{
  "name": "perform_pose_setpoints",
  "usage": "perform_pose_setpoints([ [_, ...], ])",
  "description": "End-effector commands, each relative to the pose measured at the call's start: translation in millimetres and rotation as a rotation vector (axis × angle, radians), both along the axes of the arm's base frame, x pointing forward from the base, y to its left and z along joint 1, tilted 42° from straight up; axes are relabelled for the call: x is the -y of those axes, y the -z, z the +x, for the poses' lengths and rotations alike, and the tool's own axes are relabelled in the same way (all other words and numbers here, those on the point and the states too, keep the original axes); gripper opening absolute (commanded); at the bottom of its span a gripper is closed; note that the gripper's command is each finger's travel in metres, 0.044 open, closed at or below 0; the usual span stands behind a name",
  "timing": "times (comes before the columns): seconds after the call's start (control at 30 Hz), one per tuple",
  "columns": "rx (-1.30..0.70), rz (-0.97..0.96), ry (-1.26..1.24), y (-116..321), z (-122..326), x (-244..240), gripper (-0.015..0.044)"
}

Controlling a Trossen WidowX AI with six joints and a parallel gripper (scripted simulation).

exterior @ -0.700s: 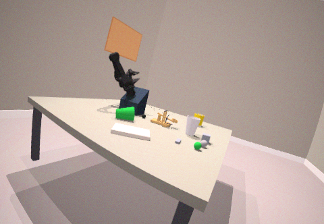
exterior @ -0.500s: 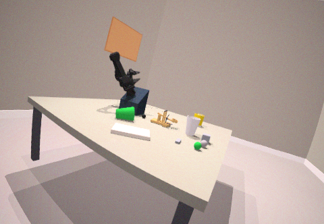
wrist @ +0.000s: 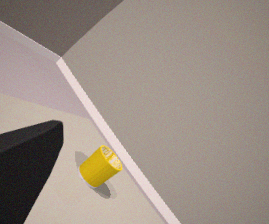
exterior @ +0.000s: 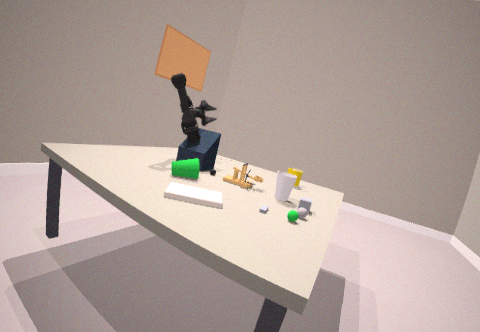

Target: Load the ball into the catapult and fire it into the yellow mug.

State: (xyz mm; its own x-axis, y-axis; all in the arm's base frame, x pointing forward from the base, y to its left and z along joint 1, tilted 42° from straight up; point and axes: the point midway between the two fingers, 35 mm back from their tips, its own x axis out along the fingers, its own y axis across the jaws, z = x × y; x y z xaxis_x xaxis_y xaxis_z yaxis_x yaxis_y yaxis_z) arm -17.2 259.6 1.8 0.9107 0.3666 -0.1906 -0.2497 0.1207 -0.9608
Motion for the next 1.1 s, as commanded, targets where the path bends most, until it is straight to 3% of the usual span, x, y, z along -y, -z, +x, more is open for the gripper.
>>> perform_pose_setpoints([
  [0.0, -0.023, -0.037, 0.075, 0.6, 13.0, 1.1, 0.044],
  [0.6, -0.163, -0.06, 0.419, 1.1, 76.3, 7.0, 0.044],
  [1.07, -0.306, -0.089, 0.851, -6.9, 180.5, 38.6, 0.044],
])
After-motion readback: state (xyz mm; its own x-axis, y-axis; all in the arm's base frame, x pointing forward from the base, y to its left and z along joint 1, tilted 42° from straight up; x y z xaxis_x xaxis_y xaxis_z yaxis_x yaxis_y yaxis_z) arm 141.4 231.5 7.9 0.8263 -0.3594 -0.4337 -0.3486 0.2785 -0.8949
